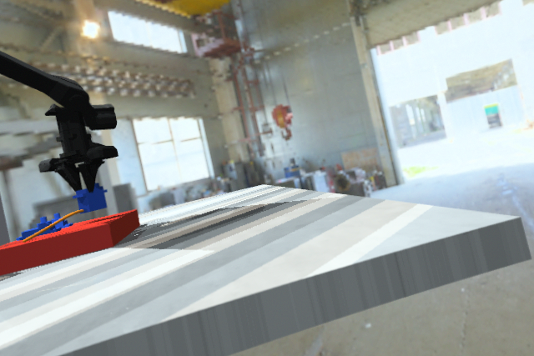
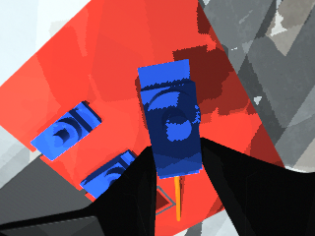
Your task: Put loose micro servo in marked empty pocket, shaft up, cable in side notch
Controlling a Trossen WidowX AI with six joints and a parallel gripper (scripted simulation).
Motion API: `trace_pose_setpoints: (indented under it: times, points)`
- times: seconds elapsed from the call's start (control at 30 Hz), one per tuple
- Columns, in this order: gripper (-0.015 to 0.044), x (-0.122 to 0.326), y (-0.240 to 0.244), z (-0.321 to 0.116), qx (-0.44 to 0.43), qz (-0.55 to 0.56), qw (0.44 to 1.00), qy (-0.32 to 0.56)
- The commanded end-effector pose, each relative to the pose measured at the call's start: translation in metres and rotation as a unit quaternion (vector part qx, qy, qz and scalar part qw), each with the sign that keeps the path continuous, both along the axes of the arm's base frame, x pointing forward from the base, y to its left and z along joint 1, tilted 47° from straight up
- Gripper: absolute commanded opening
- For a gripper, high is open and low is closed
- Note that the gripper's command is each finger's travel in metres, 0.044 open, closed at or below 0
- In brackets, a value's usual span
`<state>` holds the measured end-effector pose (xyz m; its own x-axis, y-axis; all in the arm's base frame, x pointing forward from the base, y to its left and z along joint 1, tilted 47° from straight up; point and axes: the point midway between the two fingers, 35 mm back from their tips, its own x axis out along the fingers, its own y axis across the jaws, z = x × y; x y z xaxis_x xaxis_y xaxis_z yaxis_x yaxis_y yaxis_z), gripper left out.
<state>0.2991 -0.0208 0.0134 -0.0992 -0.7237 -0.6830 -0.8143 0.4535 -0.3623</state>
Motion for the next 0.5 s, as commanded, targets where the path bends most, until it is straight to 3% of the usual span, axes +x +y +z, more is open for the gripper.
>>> trace_pose_setpoints:
  times: [0.0, 0.47]
  points:
    - [0.0000, -0.006, 0.011, -0.007, 0.004, 0.004, 1.000, -0.001]
    - [0.0000, -0.014, -0.023, 0.029, 0.003, 0.004, 1.000, 0.000]
